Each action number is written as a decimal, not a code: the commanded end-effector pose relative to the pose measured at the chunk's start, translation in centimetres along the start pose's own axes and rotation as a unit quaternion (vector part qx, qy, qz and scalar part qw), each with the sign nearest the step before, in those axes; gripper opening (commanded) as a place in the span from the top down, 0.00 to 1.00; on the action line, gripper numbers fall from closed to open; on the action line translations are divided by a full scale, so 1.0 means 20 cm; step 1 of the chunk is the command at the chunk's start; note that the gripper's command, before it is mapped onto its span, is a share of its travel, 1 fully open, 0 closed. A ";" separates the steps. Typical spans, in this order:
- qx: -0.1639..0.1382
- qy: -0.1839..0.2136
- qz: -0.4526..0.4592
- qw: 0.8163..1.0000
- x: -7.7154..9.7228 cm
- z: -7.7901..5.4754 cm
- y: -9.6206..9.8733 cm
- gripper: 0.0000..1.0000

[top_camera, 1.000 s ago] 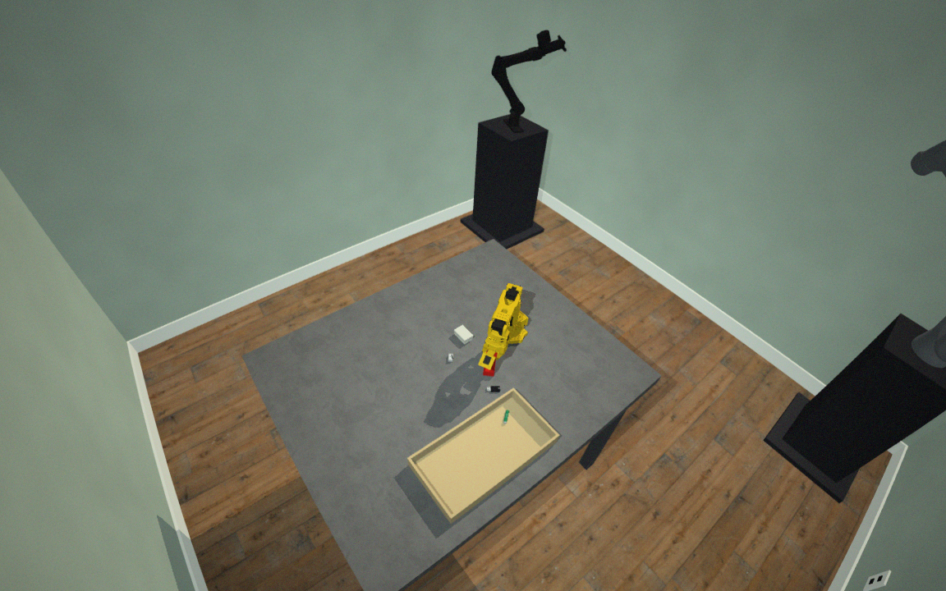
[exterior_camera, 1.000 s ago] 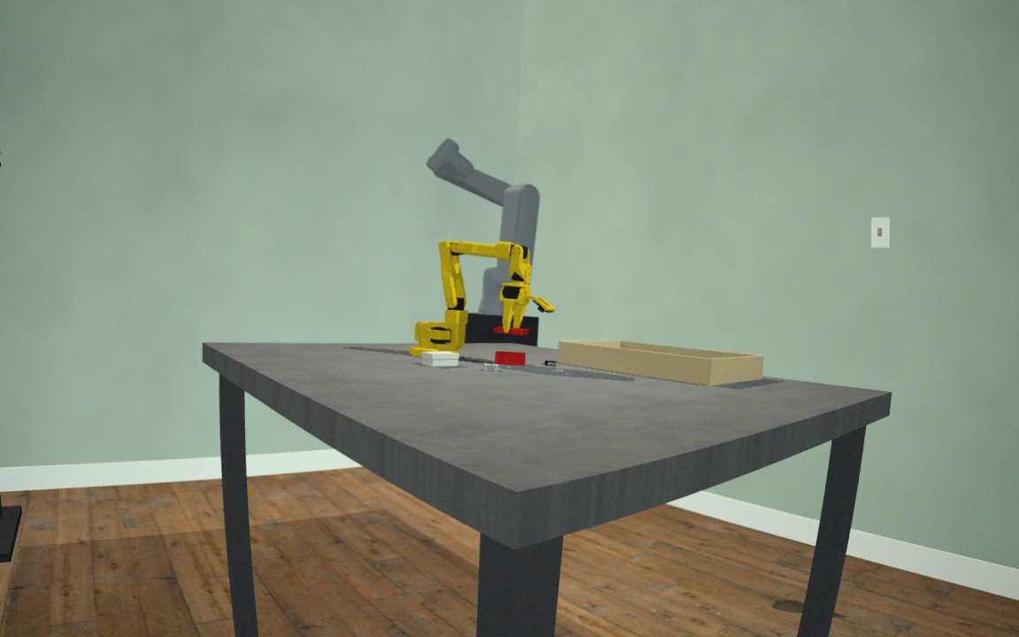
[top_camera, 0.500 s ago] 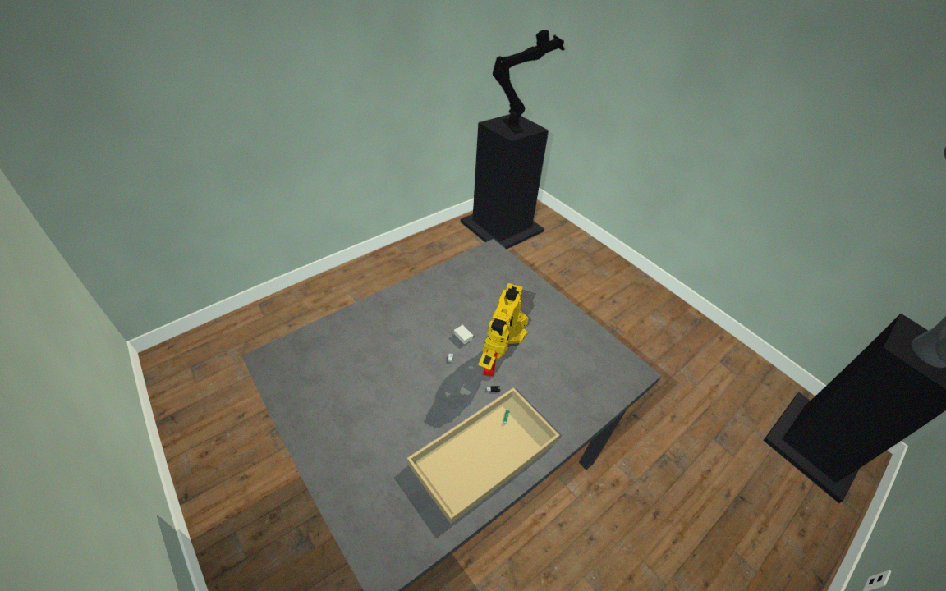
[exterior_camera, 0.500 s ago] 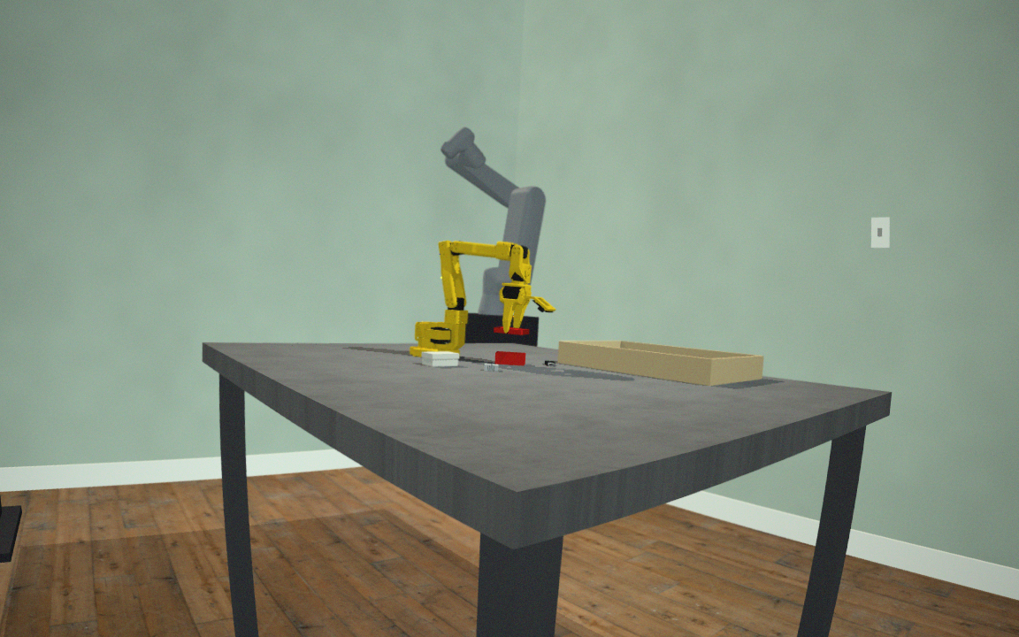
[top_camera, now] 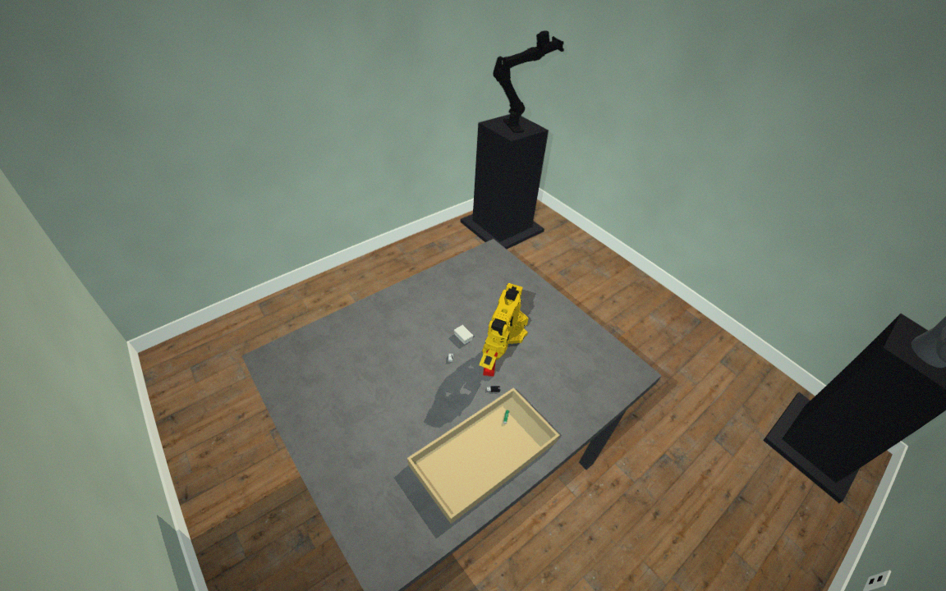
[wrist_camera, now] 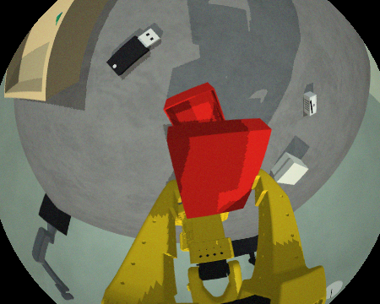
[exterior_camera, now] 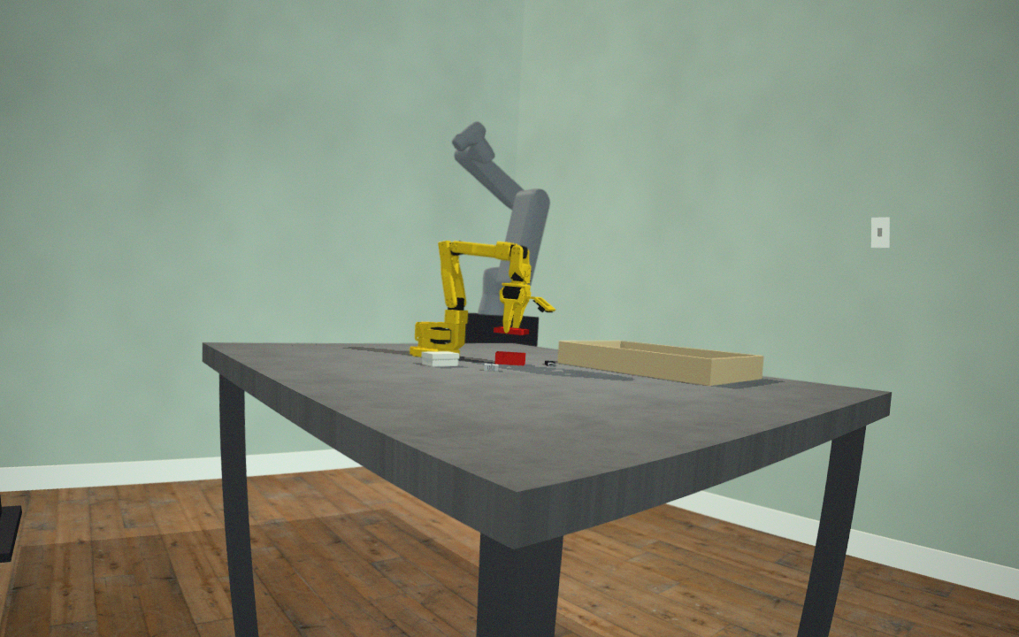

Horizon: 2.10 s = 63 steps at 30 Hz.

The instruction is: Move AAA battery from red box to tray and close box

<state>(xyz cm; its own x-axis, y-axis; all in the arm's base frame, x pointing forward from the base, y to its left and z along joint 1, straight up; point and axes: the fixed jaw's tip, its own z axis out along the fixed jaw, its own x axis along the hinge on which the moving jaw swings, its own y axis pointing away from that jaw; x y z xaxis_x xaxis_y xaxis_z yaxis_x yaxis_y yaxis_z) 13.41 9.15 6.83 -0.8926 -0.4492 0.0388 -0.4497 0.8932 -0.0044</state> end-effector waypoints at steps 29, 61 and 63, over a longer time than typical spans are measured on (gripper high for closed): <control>0.000 -0.020 -0.086 0.996 0.01 -0.03 0.01 0.78; 0.001 -0.020 -0.149 0.989 0.02 -0.03 0.00 0.78; 0.001 -0.020 -0.156 0.988 0.02 -0.03 0.00 0.78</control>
<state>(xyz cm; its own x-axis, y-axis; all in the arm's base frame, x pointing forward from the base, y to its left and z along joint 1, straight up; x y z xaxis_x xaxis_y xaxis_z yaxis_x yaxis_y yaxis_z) 12.95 8.89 6.87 -0.7304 -0.6820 0.0368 -0.6823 0.7310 0.0062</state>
